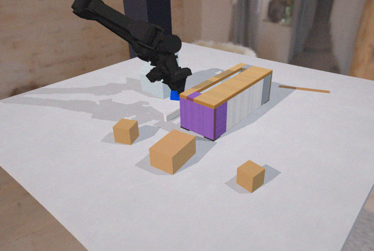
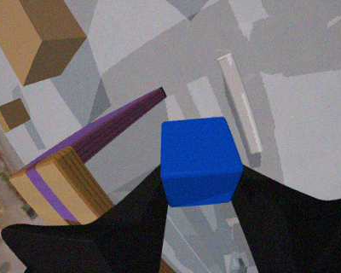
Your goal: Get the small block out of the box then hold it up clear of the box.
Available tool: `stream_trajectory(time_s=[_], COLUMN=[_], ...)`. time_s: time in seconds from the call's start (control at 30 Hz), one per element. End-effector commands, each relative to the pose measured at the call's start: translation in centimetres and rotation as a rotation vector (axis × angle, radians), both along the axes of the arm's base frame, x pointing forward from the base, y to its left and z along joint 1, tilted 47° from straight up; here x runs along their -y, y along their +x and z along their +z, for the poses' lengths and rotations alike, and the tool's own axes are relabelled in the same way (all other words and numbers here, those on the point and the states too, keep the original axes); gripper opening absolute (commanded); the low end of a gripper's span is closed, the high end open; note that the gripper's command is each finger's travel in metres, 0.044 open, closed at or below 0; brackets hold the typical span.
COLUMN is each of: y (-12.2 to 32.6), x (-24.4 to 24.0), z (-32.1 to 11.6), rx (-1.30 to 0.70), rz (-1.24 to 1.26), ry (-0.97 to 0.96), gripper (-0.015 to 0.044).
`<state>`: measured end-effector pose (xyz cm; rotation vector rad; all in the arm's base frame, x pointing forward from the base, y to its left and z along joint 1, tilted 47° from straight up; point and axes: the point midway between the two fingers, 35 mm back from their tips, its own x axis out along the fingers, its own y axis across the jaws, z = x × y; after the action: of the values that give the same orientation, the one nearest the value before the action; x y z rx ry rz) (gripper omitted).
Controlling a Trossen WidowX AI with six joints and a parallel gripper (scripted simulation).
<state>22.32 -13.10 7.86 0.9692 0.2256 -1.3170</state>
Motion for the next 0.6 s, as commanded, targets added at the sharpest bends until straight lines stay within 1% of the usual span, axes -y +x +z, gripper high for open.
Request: stream_trajectory(time_s=[0.0, 0.57], y=[0.2, 0.1], x=[-0.2, -1.3], z=[0.4, 0.8], rx=[-0.117, -0.619], rz=[0.104, 0.524], ry=[-0.058, -0.27], gripper=[0.0, 0.0])
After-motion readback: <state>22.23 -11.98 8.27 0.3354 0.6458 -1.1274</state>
